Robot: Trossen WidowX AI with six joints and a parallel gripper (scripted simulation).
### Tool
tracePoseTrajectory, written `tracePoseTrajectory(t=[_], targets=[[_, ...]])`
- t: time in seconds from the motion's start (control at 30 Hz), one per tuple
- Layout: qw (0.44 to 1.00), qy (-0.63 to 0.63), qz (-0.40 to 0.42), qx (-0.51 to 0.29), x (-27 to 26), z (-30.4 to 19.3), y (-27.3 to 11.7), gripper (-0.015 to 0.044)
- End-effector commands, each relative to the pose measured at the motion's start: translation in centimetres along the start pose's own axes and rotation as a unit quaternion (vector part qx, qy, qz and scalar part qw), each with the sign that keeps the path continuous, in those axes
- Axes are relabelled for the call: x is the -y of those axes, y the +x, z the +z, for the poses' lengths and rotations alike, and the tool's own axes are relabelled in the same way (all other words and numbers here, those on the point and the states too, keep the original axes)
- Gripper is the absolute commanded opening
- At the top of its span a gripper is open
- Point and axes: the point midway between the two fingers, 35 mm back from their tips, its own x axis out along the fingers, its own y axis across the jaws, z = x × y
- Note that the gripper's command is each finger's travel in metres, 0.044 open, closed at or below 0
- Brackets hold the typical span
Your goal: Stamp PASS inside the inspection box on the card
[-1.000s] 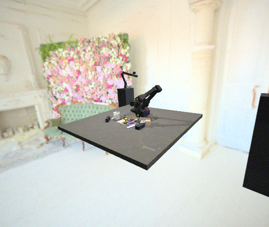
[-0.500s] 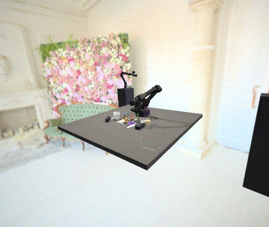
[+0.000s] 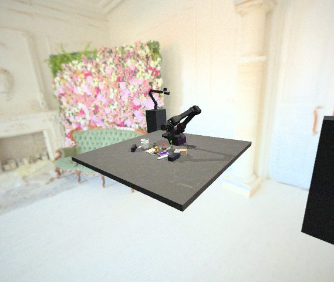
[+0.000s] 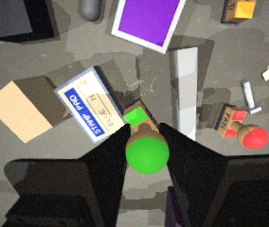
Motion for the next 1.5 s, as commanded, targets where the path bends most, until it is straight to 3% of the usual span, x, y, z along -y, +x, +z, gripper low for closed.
tracePoseTrajectory(t=[0.0, 1.27, 1.47], targets=[[1.0, -0.003, -0.002, 0.0, 0.0, 0.0, -0.3, 0.0], [1.0, -0.002, 0.0, 0.0, -0.1, -0.2, -2.1, 0.0], [1.0, -0.003, 0.0, 0.001, 0.0, 1.7, -2.4, 0.0]])
